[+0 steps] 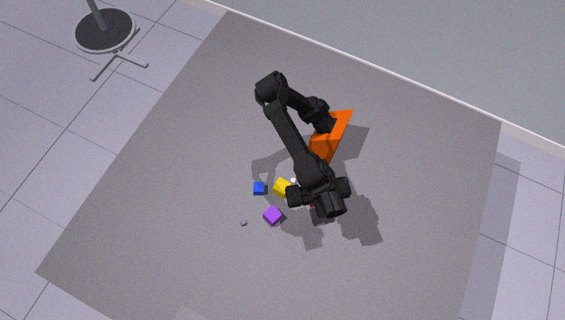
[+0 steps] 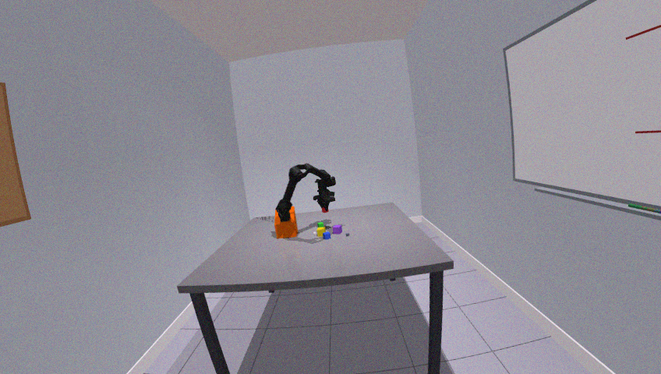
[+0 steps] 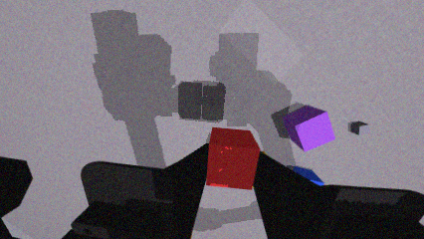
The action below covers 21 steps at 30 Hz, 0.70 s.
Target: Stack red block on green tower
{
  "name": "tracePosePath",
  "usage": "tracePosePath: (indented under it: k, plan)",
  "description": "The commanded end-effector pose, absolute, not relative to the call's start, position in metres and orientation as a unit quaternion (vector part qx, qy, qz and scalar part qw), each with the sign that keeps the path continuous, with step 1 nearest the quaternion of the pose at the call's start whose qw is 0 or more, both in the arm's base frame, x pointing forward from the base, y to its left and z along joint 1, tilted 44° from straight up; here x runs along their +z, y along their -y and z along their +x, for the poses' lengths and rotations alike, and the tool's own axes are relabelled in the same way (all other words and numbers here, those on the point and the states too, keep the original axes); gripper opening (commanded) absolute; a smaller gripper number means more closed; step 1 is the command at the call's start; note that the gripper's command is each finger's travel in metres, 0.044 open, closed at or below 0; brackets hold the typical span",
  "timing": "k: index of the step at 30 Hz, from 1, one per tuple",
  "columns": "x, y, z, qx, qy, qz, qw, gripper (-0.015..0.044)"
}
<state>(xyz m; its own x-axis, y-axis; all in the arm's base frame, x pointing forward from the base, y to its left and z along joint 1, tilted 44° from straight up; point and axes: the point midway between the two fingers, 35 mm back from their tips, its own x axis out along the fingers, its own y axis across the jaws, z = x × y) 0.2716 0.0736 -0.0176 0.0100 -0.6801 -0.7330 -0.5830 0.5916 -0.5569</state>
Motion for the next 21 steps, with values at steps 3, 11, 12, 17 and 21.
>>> tracePosePath:
  k: [3,11,12,17,21]
  plan:
    - [-0.004,-0.056,0.255,-0.045,-0.703,-0.45,0.549,0.0]
    - [0.01,-0.035,0.23,-0.045,-0.703,-0.453,0.547,0.0]
    - [0.011,-0.034,0.228,-0.045,-0.703,-0.453,0.547,0.0]
    - [0.012,-0.031,0.231,-0.045,-0.703,-0.453,0.547,0.0]
    - [-0.002,-0.017,0.232,-0.046,-0.702,-0.453,0.547,0.0]
